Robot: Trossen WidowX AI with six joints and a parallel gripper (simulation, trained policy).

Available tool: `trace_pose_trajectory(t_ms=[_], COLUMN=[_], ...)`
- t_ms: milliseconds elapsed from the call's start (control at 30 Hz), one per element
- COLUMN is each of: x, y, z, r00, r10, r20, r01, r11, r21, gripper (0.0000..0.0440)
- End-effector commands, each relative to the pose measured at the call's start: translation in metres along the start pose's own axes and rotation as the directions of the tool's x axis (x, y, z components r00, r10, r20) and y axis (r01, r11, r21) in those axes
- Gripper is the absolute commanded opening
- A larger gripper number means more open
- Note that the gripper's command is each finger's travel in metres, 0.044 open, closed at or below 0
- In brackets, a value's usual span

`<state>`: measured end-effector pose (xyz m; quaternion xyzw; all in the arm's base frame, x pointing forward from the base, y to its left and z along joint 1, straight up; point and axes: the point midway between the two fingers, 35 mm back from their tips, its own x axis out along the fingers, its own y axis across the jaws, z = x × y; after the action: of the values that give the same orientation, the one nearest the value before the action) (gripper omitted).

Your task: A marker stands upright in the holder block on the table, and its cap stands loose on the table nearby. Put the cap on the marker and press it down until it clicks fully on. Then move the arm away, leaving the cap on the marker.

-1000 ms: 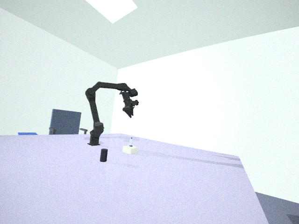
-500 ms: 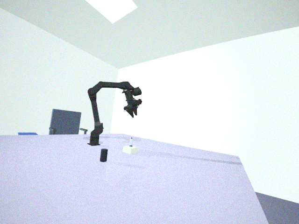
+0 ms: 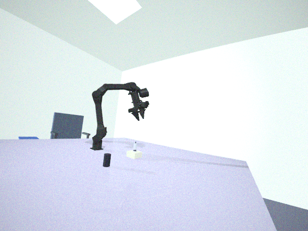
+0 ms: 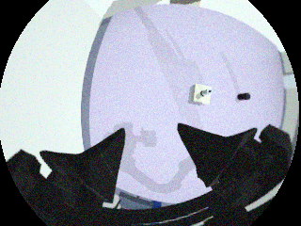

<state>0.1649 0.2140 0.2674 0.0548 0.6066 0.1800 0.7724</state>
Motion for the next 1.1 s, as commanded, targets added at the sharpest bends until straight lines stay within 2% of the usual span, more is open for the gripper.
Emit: trace_pose_trajectory(t_ms=[0, 1067], x=[0.003, -0.002], y=[-0.006, -0.076], z=[0.008, 0.068], r00=[1.000, 0.995], r10=[-0.014, -0.092], r20=[-0.011, -0.031], r01=[0.015, 0.097], r11=[1.000, 0.943], r21=[0.028, 0.319], gripper=[0.0336, 0.0337])
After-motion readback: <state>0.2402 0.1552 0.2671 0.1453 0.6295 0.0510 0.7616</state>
